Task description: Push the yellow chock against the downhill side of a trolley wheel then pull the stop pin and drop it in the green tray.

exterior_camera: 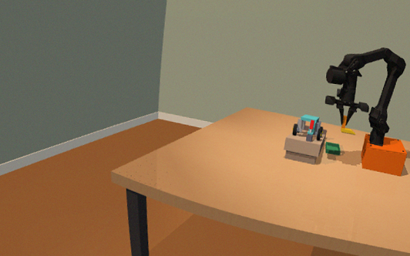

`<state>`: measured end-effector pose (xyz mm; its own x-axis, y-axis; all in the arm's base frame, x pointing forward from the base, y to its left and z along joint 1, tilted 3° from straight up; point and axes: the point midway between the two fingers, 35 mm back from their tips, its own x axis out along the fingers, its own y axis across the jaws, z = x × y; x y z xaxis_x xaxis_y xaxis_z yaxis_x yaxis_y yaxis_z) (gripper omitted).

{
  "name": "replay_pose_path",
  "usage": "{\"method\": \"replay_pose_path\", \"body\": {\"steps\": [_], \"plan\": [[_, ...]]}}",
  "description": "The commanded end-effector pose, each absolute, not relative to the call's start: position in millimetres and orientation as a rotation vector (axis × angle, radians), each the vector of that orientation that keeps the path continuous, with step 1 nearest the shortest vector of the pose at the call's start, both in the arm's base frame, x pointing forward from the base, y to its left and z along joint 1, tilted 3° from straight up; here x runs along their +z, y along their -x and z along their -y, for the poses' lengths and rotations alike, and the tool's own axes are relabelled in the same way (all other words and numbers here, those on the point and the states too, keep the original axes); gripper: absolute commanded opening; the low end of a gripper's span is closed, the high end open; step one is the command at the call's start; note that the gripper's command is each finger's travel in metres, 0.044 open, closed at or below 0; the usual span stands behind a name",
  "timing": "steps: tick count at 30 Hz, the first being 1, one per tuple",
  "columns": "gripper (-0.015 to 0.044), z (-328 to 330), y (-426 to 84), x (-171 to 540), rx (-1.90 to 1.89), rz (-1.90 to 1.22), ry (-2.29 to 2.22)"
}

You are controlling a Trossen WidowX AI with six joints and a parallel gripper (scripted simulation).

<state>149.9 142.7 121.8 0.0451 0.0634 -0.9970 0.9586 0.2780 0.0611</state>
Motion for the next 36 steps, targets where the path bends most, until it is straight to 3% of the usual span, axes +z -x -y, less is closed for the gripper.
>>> {"method": "replay_pose_path", "body": {"steps": [1,36], "plan": [[0.0000,-143,-150,122,-1.003,-1.300,-1.138],[0.0000,-72,-190,114,-1.004,-1.293,-1.134]]}}
